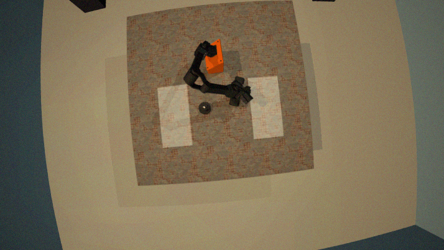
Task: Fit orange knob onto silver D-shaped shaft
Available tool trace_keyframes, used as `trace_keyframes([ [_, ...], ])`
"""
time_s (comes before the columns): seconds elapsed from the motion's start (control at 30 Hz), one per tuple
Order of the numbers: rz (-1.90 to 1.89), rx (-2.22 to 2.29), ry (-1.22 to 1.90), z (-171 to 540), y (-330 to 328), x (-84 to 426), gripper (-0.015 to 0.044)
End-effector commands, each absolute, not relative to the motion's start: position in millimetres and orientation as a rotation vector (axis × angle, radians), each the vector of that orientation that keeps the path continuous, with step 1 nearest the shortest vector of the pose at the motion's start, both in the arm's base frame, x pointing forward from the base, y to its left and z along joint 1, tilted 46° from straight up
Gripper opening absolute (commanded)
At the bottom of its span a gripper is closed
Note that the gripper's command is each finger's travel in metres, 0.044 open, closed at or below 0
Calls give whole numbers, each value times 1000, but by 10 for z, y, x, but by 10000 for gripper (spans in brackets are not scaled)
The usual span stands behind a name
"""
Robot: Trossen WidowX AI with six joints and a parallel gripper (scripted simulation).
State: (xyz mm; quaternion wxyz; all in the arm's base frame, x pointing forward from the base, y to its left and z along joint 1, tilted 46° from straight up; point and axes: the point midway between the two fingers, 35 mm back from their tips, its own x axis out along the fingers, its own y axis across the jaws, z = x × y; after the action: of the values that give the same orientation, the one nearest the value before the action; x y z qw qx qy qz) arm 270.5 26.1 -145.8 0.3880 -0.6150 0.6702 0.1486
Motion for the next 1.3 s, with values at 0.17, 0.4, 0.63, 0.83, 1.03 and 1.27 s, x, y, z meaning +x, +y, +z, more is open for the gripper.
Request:
trace_keyframes([
  [0.17,423,-1537,1660,-1422,255,2692,179],
  [0.4,511,-1479,1560,-1342,249,2667,179],
  [0.63,588,-1424,1468,-1272,230,2641,179],
  [0.83,650,-1376,1392,-1216,206,2619,179],
  [1.03,707,-1328,1317,-1164,178,2596,179],
  [1.27,769,-1273,1231,-1109,140,2570,179],
])
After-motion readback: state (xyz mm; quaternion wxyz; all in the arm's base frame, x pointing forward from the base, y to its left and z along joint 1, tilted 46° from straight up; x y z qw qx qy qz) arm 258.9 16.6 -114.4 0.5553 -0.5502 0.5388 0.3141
